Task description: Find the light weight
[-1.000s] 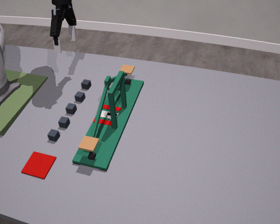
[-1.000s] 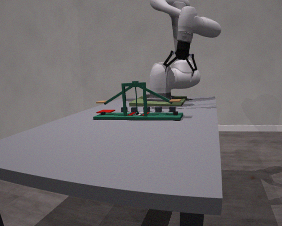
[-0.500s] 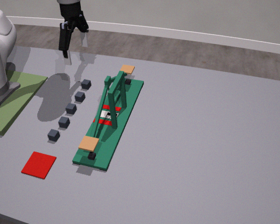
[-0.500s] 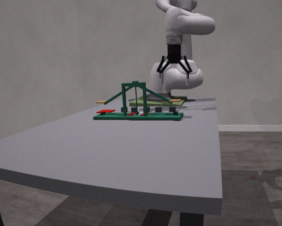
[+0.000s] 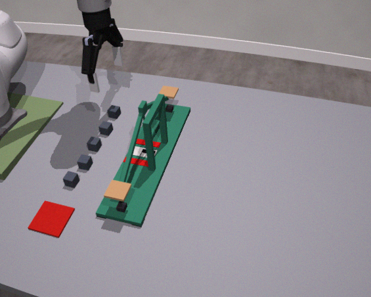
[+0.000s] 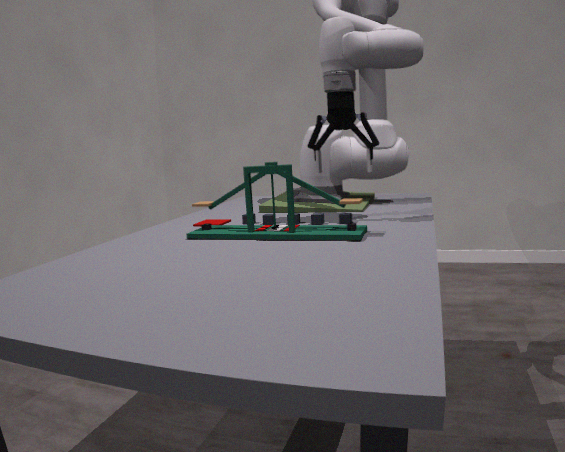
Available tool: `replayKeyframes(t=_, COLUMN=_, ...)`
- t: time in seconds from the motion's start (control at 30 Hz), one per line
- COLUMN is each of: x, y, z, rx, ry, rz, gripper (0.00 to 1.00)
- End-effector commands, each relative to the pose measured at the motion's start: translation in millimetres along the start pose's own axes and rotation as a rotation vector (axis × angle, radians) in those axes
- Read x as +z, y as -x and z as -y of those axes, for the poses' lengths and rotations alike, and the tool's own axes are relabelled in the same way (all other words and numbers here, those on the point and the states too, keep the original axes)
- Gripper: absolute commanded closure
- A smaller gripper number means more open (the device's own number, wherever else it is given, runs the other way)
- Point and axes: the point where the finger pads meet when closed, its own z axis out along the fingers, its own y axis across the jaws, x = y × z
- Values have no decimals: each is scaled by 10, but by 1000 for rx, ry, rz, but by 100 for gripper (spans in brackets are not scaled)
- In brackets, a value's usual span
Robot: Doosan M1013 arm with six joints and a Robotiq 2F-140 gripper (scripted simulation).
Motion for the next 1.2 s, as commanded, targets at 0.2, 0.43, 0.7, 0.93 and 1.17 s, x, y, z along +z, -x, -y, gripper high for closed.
replayKeyframes(t=0.2, x=3, y=12, z=6, rx=2, ry=3, rz=1, gripper=0)
replayKeyframes(t=0.43, x=3, y=12, z=6, rx=2, ry=3, rz=1, gripper=0)
replayKeyframes(t=0.7, x=52, y=13, z=4, rx=-225, ry=3, rz=1, gripper=0)
replayKeyframes(t=0.93, x=148, y=13, z=0, rx=-537, ry=-3, rz=2, gripper=0)
replayKeyframes(t=1.17, x=288, y=11, z=-3, rx=-868, ry=-24, rz=4, gripper=0)
